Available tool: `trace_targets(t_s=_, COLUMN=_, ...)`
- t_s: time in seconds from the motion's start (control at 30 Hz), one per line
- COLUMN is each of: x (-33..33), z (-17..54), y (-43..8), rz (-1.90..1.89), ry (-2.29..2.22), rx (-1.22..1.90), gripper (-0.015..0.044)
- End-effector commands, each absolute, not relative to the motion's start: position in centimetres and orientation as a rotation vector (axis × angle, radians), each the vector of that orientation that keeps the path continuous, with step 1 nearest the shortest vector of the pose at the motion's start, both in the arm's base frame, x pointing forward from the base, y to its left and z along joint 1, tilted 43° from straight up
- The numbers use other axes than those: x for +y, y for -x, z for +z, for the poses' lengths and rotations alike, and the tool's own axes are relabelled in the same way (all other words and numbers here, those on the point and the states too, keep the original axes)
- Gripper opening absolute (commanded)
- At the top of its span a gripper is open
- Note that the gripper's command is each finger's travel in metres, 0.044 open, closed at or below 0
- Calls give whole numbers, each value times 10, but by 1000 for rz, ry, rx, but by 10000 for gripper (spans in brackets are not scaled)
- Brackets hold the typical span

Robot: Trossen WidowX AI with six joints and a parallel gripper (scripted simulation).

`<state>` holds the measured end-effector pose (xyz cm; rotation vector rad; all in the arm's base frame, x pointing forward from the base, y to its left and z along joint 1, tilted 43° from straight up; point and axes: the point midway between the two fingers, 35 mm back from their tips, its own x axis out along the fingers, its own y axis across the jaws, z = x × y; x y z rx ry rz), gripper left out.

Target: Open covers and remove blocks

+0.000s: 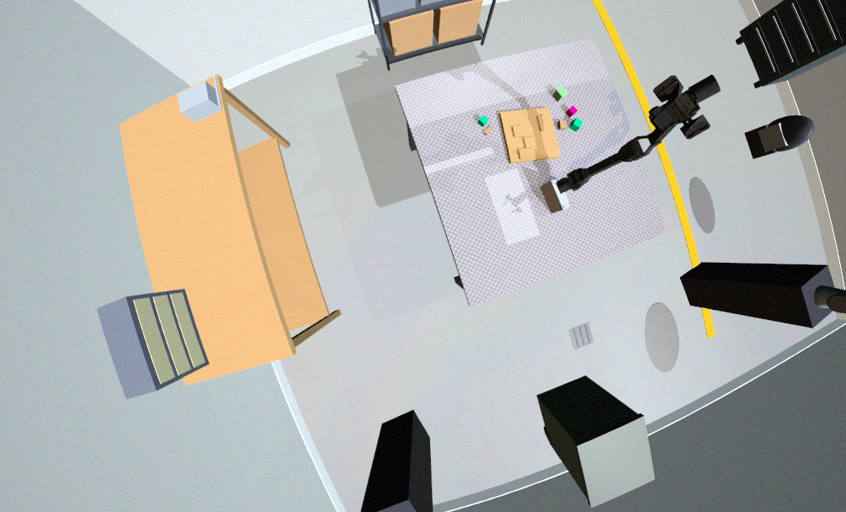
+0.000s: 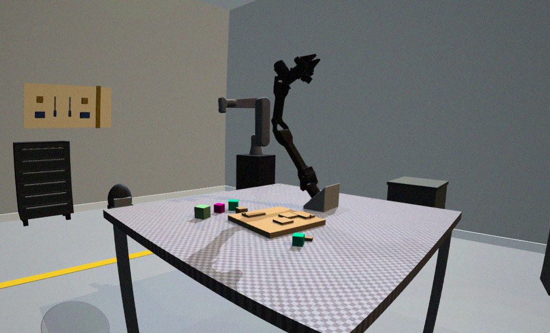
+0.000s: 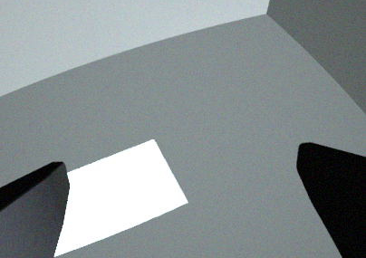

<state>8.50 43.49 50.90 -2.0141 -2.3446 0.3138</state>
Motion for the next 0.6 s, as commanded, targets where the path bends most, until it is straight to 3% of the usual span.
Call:
trace_targets(t_s=0.0, x=435, z=508, y=-86, rz=320, ry=2015, rx=-2340, gripper=374)
trace_targets(t_s=0.47, x=449, z=460, y=-133, rz=788, ry=2041, rx=-1951, gripper=6)
trace_targets(t_s=0.57, x=450, z=449, y=-144, rz=877, ry=2039, rx=-1851, gripper=0)
